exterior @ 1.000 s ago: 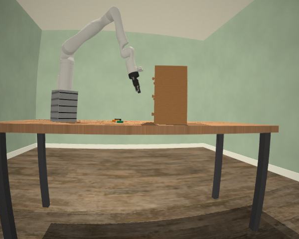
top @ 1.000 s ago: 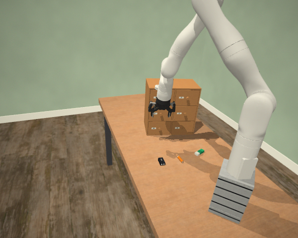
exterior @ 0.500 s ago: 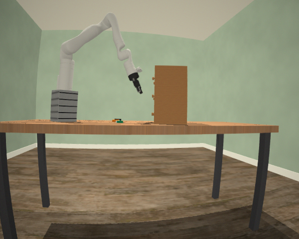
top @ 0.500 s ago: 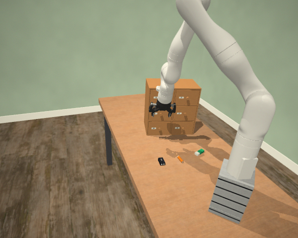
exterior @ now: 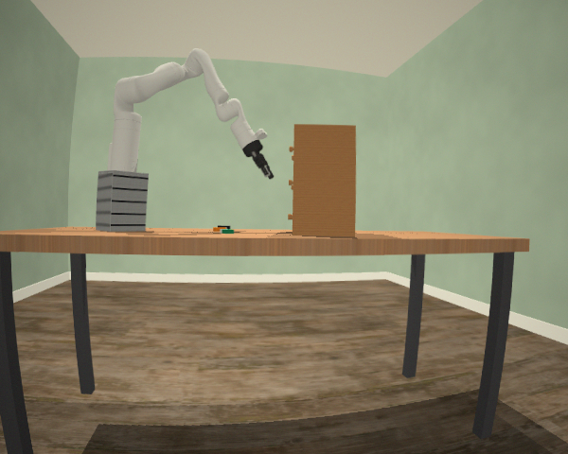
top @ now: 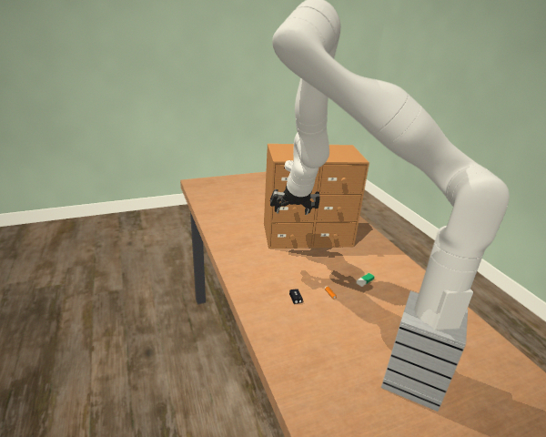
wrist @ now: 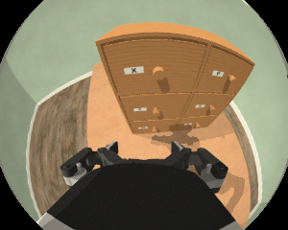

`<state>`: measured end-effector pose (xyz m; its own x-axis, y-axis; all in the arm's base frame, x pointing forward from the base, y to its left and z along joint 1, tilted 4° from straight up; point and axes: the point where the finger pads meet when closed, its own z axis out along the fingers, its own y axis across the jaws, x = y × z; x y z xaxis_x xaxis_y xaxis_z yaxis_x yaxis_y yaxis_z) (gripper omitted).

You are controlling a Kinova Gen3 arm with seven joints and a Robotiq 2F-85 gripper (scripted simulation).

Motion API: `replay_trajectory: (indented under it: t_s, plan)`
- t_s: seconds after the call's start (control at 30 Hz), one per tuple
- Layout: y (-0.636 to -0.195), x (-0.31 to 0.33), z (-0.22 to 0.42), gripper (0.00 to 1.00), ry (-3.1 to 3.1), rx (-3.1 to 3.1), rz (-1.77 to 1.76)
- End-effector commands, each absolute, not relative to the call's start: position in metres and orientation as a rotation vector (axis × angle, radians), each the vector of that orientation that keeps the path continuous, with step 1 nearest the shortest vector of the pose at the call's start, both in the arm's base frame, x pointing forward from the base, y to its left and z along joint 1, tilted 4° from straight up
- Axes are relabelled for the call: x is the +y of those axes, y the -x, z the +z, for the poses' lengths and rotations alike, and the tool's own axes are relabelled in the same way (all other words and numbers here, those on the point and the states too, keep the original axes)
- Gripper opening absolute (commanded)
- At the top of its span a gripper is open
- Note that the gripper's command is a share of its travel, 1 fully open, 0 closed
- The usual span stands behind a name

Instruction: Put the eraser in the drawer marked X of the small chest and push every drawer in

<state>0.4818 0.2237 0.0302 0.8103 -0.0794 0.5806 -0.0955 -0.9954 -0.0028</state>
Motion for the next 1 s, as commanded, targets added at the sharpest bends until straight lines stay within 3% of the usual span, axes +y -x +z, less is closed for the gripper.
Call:
replay_trajectory:
  t_s: [0.0, 0.97]
  plan:
    - [-0.468, 0.230, 0.011, 1.00, -2.925, -0.052, 0.987]
    - [-0.488, 0.228, -0.010, 1.00, -2.757, -0.040, 1.381]
